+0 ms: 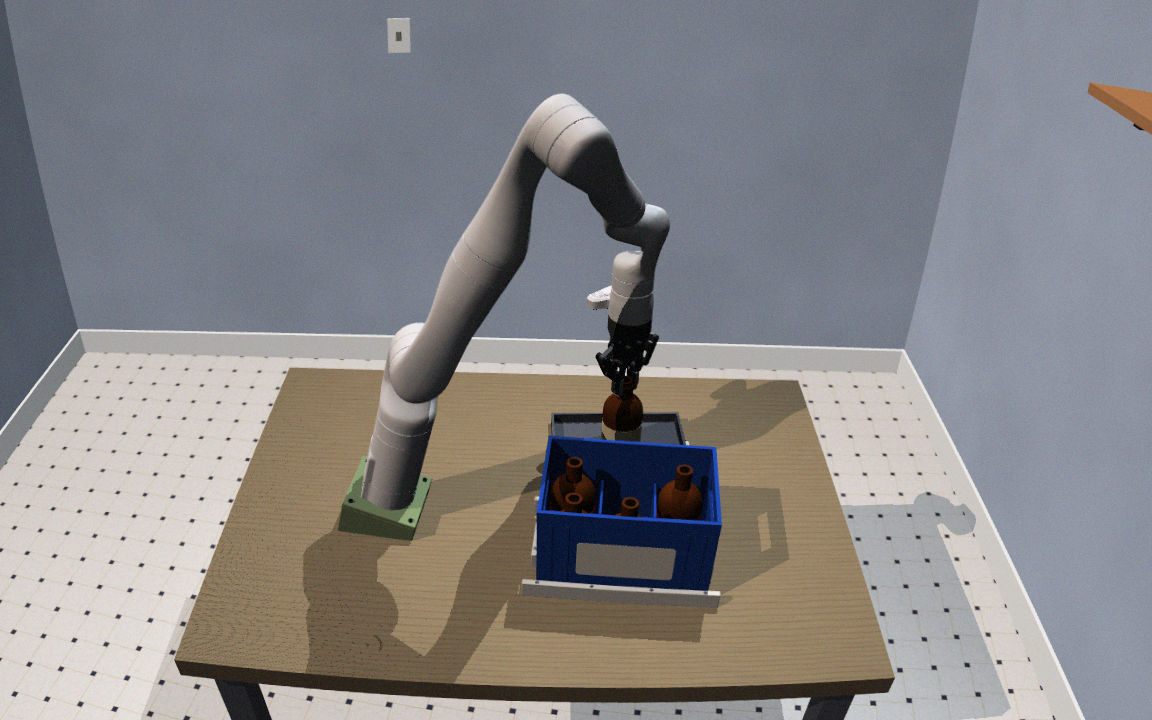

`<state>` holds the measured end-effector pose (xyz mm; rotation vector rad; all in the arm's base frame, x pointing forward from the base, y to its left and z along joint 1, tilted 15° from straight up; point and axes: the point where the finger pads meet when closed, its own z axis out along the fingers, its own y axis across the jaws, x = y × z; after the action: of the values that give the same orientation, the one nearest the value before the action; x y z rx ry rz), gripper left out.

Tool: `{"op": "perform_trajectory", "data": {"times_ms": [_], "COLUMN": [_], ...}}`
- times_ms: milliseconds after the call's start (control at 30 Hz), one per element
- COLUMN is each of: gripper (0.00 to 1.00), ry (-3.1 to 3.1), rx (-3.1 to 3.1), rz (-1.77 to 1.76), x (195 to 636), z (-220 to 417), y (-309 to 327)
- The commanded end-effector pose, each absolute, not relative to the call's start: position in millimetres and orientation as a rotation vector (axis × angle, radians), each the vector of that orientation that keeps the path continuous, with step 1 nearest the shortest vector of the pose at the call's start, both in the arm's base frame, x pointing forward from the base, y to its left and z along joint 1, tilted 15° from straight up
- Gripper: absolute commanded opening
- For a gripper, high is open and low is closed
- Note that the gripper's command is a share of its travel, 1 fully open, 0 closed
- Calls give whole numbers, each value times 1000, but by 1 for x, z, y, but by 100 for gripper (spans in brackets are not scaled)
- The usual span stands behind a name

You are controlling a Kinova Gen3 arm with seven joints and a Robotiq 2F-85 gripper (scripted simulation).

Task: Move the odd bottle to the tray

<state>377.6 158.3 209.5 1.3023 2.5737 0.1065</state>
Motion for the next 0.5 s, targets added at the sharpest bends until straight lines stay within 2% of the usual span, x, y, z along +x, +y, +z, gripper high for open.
{"op": "perform_trajectory", "data": {"times_ms": [0,467], "gripper": [0,0], "ry": [2575,2575], "rx": [1301,1302], "rz": [106,106], "x": [378,379], "z": [208,204], "y": [159,158]}}
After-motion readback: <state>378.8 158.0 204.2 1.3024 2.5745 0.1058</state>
